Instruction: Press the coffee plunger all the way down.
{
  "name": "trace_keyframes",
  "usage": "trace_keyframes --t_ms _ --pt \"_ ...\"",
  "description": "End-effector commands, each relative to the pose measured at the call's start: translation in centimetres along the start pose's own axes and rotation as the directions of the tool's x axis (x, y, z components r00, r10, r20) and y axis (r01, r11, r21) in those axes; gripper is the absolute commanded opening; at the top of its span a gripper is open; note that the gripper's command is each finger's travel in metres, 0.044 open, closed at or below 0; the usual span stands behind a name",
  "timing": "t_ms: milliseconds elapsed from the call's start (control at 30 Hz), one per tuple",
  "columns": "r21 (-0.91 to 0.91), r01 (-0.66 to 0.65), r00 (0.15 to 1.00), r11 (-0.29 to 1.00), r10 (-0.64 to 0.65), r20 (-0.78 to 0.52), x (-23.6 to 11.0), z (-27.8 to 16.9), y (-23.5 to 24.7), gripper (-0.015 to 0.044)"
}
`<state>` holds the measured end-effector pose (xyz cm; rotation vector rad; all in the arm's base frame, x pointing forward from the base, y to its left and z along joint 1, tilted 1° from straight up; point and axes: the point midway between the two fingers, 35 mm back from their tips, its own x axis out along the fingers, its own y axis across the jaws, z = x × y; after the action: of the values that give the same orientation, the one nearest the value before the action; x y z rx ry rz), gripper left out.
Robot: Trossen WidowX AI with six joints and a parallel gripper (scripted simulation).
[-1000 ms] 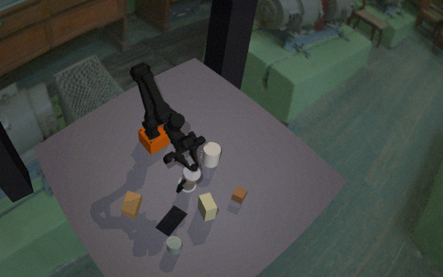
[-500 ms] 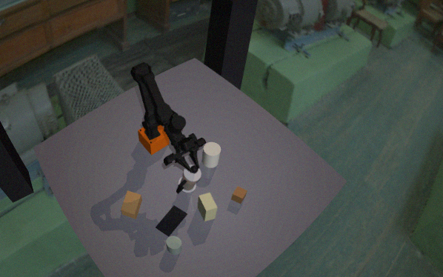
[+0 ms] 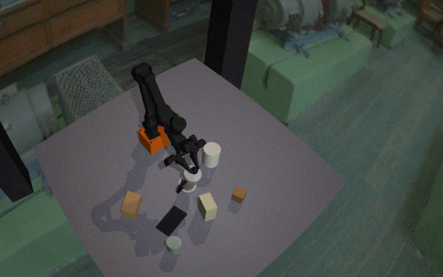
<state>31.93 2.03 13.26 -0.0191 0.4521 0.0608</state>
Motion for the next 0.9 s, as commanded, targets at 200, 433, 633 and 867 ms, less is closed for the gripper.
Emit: trace_keyframes --t_ms 200,433,633,867 --pt "-0.009 -0.001 0.999 1.0 0.001 -0.034 0.43 -0.82 0.0 0.0126" --pt "-0.009 -0.001 0.999 1.0 0.001 -0.033 0.51 -0.75 -0.01 0.0126" --pt "-0.009 -0.001 0.999 1.0 0.001 -0.033 0.59 -0.67 -0.01 0.0126" --pt "-0.009 -0.001 0.999 1.0 0.001 -0.033 0.69 -0.63 -0.02 0.0126"
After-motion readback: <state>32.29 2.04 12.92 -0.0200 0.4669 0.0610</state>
